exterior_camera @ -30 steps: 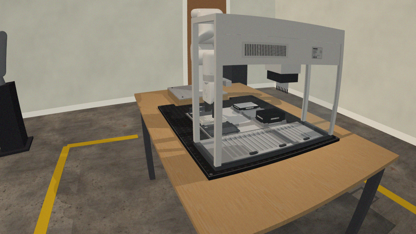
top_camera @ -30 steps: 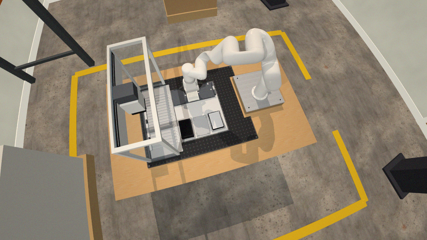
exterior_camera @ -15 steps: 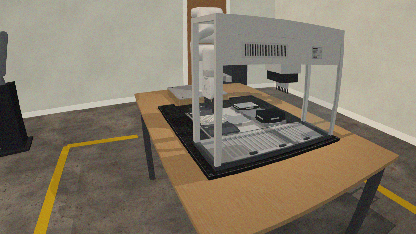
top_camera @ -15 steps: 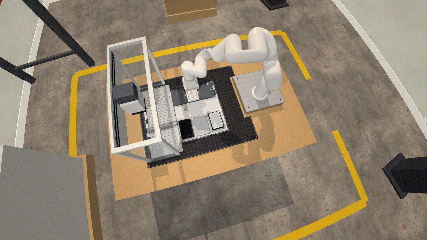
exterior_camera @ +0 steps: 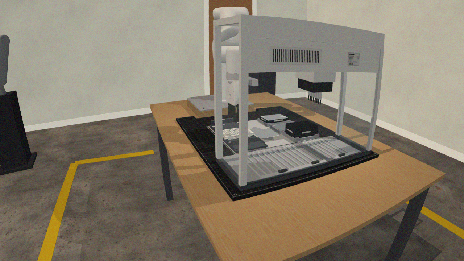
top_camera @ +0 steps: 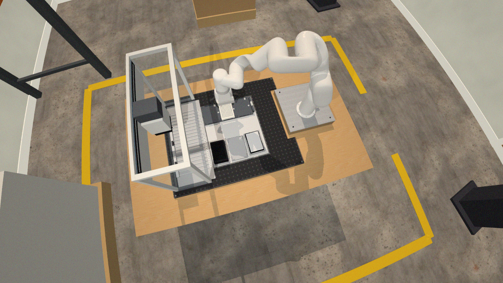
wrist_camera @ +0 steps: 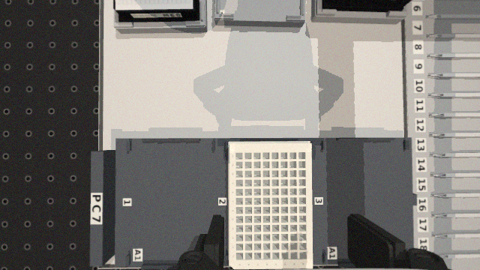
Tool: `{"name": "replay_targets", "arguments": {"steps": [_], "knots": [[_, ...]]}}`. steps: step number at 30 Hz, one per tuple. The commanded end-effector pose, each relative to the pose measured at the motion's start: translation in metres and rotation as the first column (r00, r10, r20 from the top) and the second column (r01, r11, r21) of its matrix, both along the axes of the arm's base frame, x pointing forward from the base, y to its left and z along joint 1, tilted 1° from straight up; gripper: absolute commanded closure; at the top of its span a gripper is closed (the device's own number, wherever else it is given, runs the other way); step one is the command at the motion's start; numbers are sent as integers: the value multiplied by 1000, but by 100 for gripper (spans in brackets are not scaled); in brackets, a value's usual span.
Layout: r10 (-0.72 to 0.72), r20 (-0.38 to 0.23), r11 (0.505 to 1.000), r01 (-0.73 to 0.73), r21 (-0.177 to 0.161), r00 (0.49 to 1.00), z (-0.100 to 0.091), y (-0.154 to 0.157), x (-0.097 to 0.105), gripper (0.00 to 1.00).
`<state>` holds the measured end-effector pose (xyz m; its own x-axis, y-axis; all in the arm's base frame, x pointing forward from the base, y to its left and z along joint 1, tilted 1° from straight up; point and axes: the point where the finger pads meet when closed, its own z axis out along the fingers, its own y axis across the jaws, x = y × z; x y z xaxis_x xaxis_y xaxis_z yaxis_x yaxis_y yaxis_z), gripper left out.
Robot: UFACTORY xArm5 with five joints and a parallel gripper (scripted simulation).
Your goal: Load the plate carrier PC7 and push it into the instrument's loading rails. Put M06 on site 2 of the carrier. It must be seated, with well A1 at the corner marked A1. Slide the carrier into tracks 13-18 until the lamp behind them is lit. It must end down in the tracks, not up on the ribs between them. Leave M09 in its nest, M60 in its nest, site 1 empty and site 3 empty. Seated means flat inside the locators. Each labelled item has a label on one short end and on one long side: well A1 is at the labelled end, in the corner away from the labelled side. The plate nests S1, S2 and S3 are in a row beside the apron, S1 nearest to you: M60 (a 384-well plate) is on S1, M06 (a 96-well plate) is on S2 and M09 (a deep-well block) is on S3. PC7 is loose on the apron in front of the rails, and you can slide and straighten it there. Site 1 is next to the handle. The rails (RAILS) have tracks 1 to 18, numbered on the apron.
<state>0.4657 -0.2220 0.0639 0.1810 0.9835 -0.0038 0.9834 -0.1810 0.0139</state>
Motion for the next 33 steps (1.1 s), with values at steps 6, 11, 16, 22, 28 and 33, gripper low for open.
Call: {"name": "replay_targets", "arguments": {"steps": [6, 11, 16, 22, 28, 33], "knots": [[0, 4, 1000, 0, -2, 1000, 17, 0, 1, 0], [0, 4, 1000, 0, -2, 1000, 22, 0, 1, 0], [0, 5, 1000, 0, -2, 1000, 30, 0, 1, 0], [0, 5, 1000, 0, -2, 1000, 40, 0, 1, 0], [0, 5, 1000, 0, -2, 1000, 47, 0, 1, 0], [0, 5, 1000, 0, -2, 1000, 47, 0, 1, 0]]}}
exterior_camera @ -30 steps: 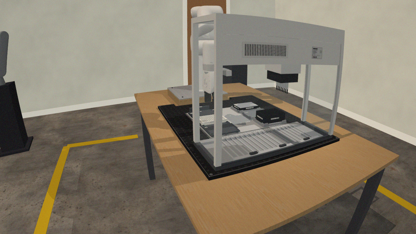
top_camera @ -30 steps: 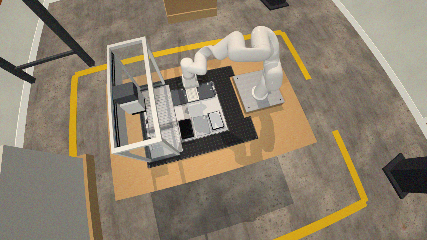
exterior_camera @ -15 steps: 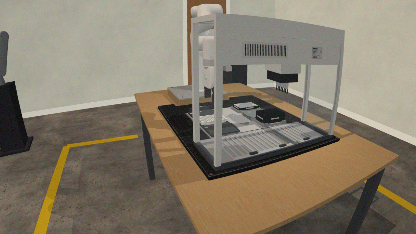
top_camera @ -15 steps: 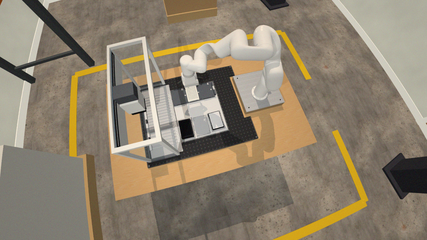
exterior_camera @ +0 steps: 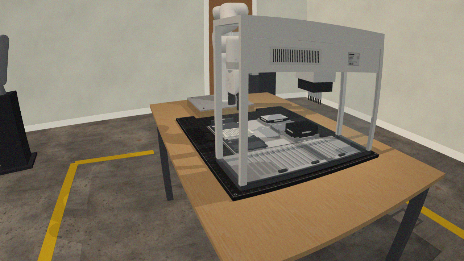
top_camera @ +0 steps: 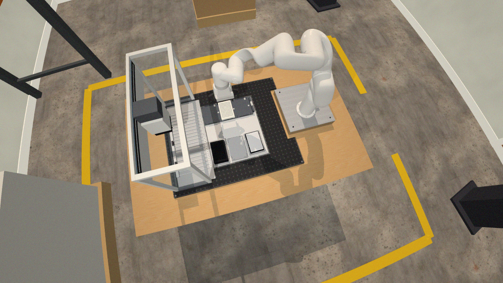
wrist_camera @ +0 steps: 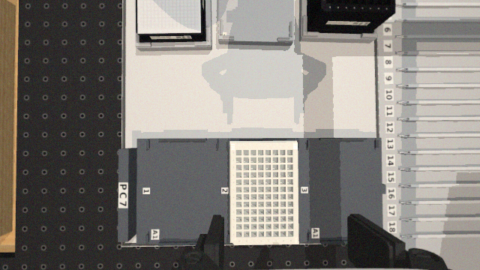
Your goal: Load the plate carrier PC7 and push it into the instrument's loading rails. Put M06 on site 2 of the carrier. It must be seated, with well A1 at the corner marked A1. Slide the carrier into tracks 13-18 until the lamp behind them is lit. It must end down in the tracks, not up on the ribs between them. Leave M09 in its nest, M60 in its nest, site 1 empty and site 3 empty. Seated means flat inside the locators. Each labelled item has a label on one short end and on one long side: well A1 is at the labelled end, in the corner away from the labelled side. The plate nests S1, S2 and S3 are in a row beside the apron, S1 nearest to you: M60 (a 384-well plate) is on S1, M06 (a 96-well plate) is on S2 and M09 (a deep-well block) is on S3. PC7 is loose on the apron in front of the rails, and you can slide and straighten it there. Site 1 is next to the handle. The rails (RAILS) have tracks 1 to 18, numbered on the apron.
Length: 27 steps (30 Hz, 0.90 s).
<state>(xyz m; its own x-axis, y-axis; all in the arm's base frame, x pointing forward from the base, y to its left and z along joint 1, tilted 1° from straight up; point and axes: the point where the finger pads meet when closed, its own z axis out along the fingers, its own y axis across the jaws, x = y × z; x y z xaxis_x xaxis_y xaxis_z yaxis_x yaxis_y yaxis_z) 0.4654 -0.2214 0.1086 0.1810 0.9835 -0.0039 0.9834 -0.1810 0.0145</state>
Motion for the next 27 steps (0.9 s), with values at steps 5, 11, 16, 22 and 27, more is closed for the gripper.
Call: {"name": "replay_targets", "arguments": {"steps": [5, 11, 16, 22, 27], "knots": [[0, 4, 1000, 0, -2, 1000, 2, -1, 1, 0], [5, 4, 1000, -5, -1, 1000, -1, 24, 5, 0], [5, 4, 1000, -5, 0, 1000, -4, 44, 7, 0], [5, 4, 1000, -5, 1, 1000, -7, 73, 12, 0], [5, 3, 1000, -5, 2, 1000, -10, 96, 15, 0]]}}
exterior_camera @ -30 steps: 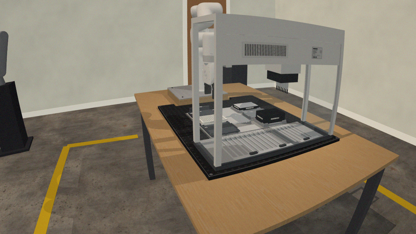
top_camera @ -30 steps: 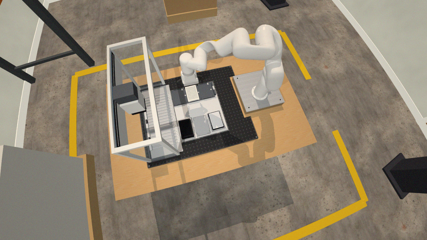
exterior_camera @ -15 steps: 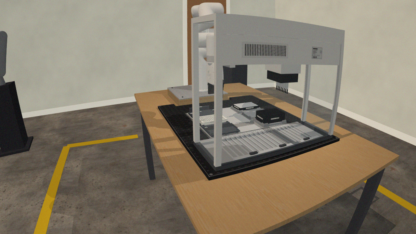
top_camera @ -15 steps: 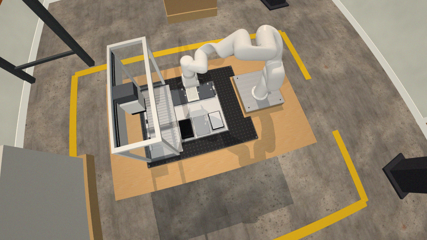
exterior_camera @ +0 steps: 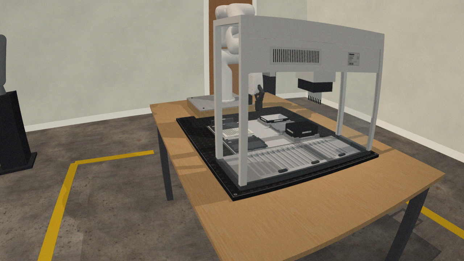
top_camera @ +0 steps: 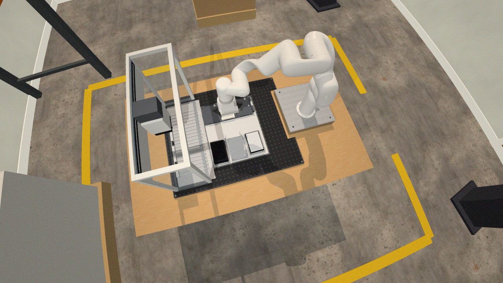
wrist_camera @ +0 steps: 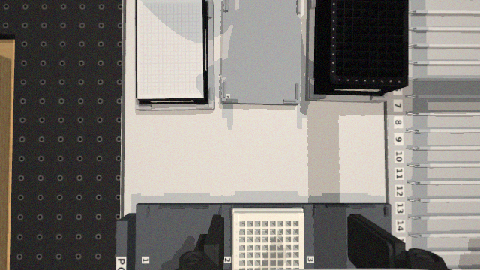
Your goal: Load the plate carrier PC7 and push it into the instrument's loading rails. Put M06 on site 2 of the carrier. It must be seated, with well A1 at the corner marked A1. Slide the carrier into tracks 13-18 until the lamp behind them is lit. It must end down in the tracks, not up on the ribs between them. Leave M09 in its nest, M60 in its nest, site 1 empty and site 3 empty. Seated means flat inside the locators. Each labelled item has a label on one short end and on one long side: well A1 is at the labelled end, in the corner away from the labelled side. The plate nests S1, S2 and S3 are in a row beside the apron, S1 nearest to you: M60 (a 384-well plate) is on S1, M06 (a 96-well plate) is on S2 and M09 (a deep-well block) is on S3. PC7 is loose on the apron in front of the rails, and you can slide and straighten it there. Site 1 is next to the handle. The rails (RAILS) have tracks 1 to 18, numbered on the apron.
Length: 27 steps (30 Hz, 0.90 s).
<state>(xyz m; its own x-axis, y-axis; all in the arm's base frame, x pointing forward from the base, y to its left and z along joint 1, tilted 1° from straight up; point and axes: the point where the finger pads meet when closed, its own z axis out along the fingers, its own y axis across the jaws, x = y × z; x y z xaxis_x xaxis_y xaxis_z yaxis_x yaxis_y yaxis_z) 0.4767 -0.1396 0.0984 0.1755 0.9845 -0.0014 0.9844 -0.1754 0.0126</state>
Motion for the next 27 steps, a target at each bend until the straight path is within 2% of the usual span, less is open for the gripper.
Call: {"name": "replay_targets", "arguments": {"steps": [1, 14, 27], "knots": [[-1, 5, 1000, 1, -1, 1000, 0, 14, 4, 0], [-1, 5, 1000, 1, -1, 1000, 0, 14, 4, 0], [-1, 5, 1000, 1, -1, 1000, -19, 14, 4, 0]]}}
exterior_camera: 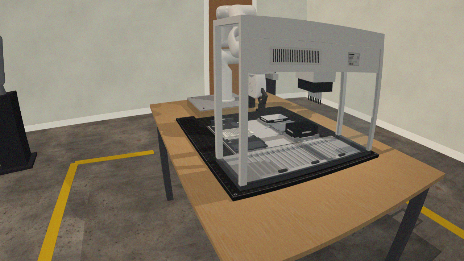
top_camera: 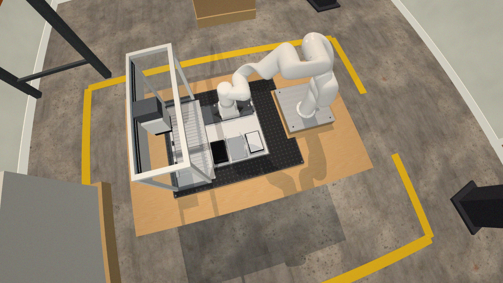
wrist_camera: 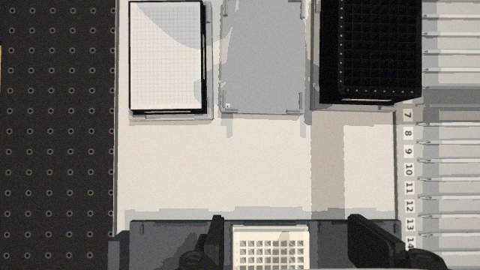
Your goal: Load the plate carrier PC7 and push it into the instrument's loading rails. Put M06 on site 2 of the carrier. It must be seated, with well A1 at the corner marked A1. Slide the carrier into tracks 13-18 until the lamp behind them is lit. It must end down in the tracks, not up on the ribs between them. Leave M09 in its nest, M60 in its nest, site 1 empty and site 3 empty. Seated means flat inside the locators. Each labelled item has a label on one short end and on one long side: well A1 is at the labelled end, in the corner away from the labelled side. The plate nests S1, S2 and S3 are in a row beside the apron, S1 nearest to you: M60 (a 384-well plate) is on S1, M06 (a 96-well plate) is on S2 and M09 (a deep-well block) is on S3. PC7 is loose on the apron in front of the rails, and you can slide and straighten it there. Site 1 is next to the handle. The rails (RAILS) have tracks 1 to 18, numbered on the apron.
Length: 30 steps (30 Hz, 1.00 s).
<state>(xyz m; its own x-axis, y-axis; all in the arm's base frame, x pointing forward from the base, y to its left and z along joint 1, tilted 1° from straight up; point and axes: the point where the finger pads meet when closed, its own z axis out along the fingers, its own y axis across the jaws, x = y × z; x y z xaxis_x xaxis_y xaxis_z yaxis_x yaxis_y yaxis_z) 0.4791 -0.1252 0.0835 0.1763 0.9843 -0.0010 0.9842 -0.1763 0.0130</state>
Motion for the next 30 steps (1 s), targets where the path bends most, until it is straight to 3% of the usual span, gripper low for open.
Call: {"name": "replay_targets", "arguments": {"steps": [1, 30], "knots": [[0, 4, 1000, 0, -1, 1000, -5, 0, 1, 0], [0, 4, 1000, 0, -1, 1000, -47, -1, 2, 0]]}}
